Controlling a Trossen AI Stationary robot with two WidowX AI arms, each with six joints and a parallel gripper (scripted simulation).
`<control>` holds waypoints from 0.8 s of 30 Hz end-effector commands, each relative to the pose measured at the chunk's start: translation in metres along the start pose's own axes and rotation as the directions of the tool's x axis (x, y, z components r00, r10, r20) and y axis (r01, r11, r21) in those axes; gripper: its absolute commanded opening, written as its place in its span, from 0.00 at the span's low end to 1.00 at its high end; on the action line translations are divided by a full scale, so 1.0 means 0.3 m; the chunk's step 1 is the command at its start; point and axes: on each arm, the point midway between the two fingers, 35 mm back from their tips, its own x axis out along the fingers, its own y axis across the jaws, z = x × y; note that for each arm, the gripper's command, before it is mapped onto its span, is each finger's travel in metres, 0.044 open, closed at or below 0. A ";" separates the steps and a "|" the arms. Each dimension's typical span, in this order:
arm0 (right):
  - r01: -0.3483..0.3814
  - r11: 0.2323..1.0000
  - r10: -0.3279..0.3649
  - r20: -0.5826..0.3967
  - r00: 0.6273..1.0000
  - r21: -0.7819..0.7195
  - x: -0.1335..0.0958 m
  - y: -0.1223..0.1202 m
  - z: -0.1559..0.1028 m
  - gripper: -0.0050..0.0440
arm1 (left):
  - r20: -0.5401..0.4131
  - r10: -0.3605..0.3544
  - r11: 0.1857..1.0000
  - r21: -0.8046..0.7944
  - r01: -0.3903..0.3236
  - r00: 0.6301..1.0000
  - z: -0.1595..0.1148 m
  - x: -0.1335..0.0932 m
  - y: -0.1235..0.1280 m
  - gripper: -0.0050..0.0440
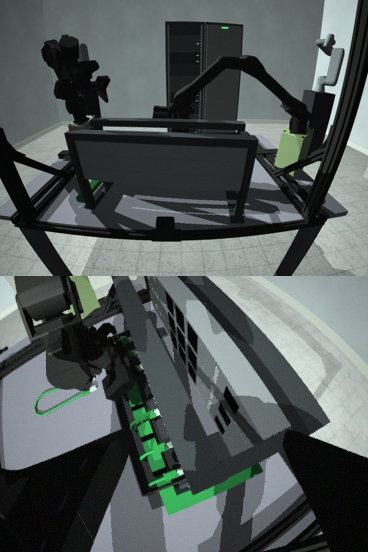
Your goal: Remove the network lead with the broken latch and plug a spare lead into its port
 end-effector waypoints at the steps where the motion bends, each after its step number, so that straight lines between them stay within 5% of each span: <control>1: -0.005 0.998 0.002 0.042 0.999 0.063 -0.060 -0.009 0.112 0.21 | 0.000 0.000 1.000 0.000 0.000 1.000 0.000 0.000 0.000 1.00; 20: 0.000 1.000 0.000 -0.001 1.000 -0.001 -0.062 -0.008 0.118 0.21 | 0.000 0.000 1.000 0.000 0.000 1.000 0.000 0.000 0.000 1.00; 21: 0.001 0.998 -0.004 -0.043 0.999 -0.062 0.002 -0.001 -0.006 0.21 | 0.000 0.000 1.000 0.000 0.000 1.000 0.000 0.000 0.000 1.00; 24: 0.001 0.998 -0.004 -0.043 0.999 -0.062 0.002 -0.001 -0.006 0.21 | 0.000 0.000 1.000 0.000 0.000 1.000 0.000 0.000 0.000 1.00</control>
